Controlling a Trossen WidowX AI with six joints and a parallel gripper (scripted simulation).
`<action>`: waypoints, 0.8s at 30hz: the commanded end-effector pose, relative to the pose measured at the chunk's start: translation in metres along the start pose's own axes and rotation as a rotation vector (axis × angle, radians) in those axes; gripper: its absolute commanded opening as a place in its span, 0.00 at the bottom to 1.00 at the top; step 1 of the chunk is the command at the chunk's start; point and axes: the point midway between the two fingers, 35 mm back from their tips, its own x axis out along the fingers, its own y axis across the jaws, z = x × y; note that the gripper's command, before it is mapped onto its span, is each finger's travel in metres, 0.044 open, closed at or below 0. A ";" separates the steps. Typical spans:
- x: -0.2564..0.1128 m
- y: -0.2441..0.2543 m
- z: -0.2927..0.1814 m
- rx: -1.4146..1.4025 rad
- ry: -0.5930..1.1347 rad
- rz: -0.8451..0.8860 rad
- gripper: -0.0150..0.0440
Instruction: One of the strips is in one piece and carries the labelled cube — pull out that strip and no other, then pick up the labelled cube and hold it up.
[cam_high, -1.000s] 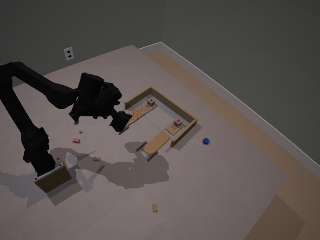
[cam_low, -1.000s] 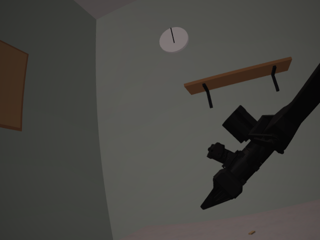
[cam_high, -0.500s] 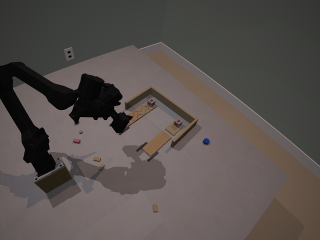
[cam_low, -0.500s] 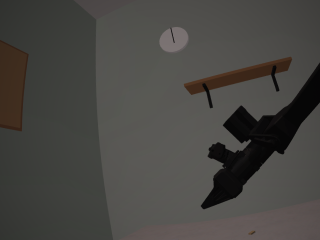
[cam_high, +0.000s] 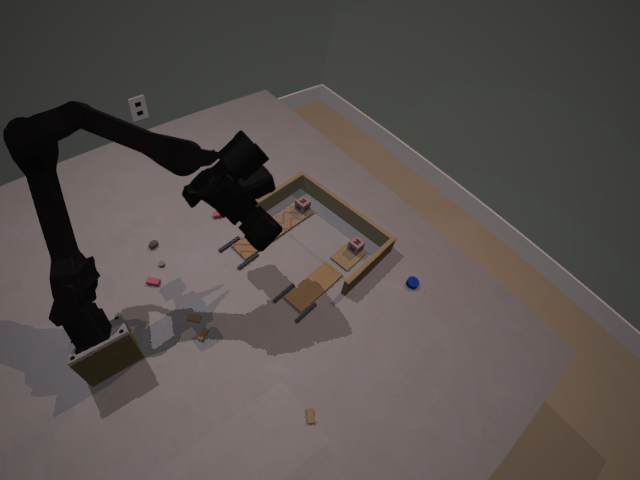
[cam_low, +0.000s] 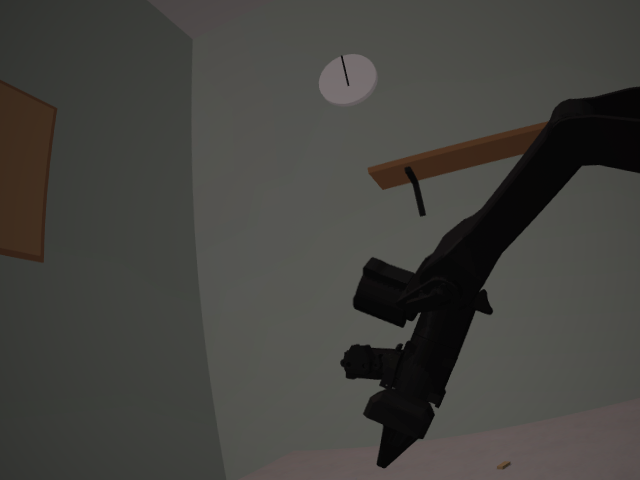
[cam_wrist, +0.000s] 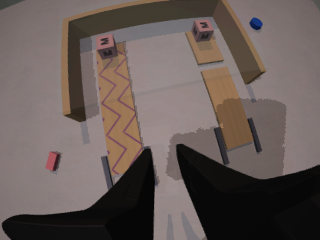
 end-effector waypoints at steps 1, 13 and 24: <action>0.032 0.023 0.000 -0.038 0.242 0.011 0.25; 0.060 0.058 -0.014 -0.076 0.539 0.036 0.25; 0.069 0.053 -0.017 -0.076 0.539 0.035 0.25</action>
